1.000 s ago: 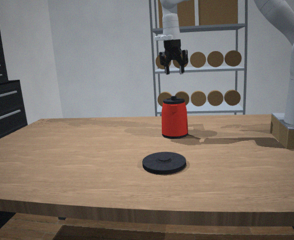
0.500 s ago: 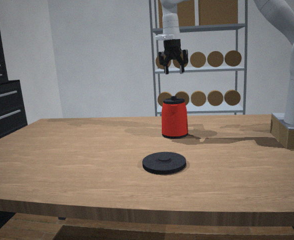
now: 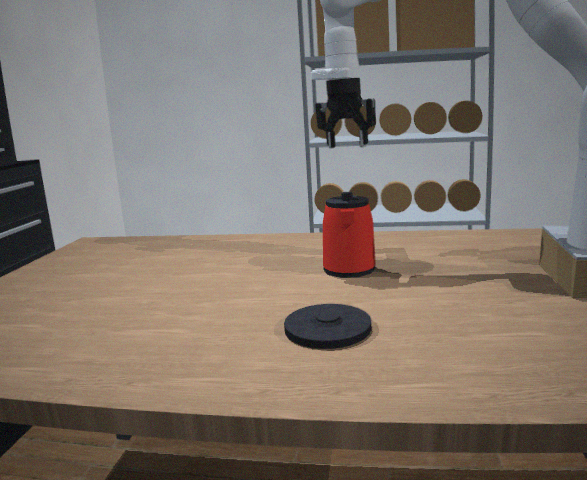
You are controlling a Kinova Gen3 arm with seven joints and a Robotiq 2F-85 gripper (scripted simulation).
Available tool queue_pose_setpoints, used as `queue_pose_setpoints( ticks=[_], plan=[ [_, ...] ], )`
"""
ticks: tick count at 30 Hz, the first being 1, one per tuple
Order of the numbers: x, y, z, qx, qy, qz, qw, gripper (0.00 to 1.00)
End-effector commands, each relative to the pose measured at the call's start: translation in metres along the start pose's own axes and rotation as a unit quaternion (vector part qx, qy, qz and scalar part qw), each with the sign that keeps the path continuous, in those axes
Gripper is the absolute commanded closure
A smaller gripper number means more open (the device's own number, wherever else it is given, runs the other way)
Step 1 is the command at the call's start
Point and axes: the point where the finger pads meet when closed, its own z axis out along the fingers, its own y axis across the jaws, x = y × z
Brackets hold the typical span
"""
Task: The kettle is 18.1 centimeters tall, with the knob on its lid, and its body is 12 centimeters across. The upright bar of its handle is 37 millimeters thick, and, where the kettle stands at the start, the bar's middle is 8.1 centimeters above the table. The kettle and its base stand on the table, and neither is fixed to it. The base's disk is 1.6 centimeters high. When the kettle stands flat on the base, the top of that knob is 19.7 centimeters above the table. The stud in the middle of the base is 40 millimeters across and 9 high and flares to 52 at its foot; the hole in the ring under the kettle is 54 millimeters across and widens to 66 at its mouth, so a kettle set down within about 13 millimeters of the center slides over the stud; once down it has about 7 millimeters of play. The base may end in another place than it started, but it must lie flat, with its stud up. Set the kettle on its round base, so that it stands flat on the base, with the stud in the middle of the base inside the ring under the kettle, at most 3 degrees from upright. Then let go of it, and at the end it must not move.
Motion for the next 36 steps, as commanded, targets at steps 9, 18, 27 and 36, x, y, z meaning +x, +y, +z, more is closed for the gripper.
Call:
queue_pose_setpoints(
  ticks=[9,18,27,36],
  plan=[
    [-0.0029,0.0022,-0.0017,-0.002,0.002,-0.029,1.000,0.20],
    [-0.0043,0.0033,-0.0023,-0.003,0.003,-0.049,0.999,0.20],
    [-0.0059,0.0047,-0.0030,-0.004,0.004,-0.072,0.997,0.20],
    [-0.0071,0.0056,-0.0035,-0.005,0.005,-0.089,0.996,0.20]
  ],
)
